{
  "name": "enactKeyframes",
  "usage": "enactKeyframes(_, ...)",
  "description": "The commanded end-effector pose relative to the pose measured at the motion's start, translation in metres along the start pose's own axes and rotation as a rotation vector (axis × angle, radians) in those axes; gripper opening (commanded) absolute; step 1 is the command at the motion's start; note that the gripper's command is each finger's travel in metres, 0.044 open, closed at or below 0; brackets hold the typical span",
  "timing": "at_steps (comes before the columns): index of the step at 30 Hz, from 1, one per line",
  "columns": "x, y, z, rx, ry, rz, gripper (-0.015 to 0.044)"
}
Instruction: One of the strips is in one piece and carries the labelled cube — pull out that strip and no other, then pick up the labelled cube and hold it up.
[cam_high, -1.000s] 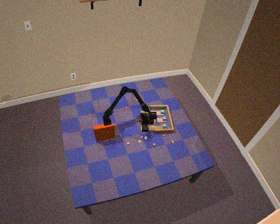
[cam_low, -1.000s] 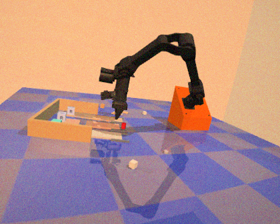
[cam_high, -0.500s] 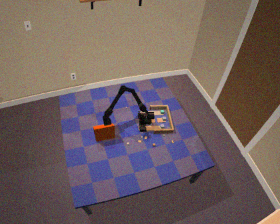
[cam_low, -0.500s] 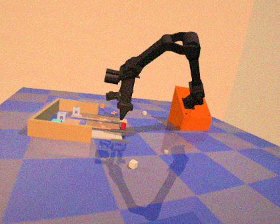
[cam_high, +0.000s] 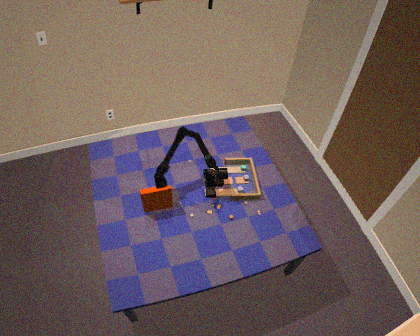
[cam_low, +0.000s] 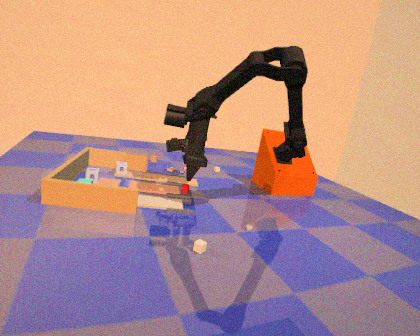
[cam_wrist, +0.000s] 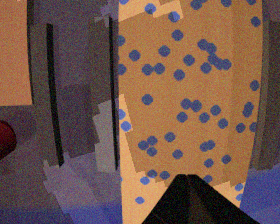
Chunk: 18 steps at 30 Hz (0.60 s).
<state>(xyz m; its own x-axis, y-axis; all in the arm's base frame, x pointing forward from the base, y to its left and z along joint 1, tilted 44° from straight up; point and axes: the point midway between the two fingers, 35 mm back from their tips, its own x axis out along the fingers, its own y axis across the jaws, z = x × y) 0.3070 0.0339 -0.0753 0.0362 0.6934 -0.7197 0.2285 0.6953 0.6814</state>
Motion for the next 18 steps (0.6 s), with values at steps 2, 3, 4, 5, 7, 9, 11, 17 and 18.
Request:
enactKeyframes(2,0.004,0.0,-0.015,0.003,0.021,-0.004,0.0)
enactKeyframes(3,0.004,0.0,-0.016,0.003,0.021,-0.004,0.0)
enactKeyframes(4,0.004,0.0,-0.018,0.003,0.021,-0.004,0.0)
enactKeyframes(5,0.004,0.0,-0.019,0.003,0.022,-0.004,0.0)
enactKeyframes(7,0.004,-0.001,-0.022,0.003,0.022,-0.004,0.0)
enactKeyframes(9,0.004,-0.001,-0.025,0.003,0.022,-0.004,0.0)
enactKeyframes(11,0.004,-0.001,-0.028,0.003,0.022,-0.004,0.0)
enactKeyframes(17,0.004,-0.001,-0.038,0.004,0.022,-0.004,0.0)
enactKeyframes(18,0.004,-0.001,-0.039,0.004,0.022,-0.004,0.0)
